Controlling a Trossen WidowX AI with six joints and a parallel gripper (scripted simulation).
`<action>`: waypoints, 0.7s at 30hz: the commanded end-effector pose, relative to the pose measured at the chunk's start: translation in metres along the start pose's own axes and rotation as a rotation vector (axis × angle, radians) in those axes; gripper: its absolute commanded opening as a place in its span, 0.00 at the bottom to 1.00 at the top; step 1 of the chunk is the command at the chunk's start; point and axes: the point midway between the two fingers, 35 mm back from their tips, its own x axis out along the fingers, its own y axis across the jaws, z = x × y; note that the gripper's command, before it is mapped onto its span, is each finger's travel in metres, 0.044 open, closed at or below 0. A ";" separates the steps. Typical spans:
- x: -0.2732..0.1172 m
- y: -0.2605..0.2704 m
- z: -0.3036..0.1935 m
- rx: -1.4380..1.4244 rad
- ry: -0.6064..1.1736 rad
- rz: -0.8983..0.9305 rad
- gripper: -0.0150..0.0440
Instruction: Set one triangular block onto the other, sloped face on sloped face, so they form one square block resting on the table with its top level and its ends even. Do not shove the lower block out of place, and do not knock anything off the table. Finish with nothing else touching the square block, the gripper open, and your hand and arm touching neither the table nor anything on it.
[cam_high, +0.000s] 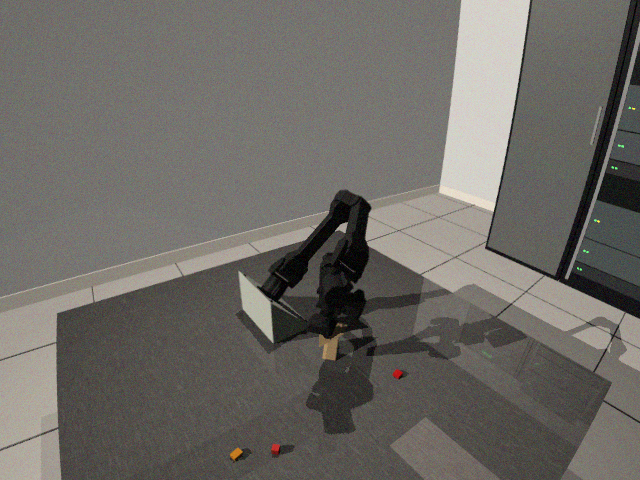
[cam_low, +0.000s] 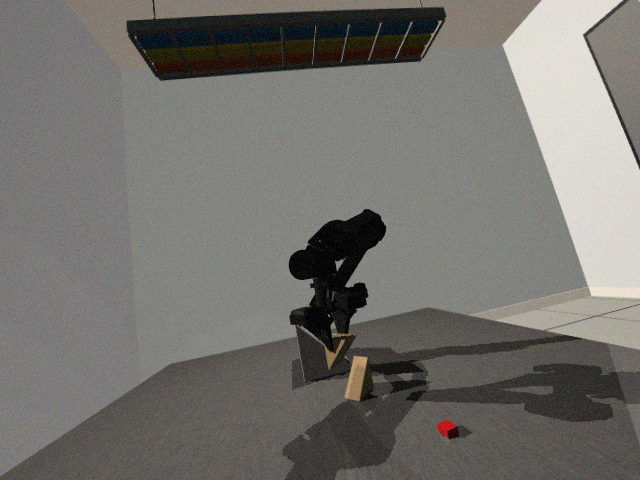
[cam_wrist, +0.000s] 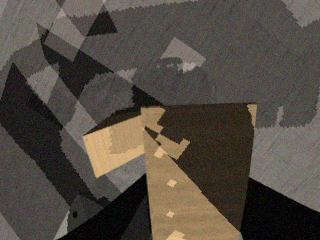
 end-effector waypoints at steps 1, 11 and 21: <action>0.002 0.001 0.000 -0.141 -0.001 0.003 0.25; 0.006 0.003 0.000 -0.488 0.000 0.005 0.25; 0.010 0.005 -0.001 -0.831 0.001 0.008 0.25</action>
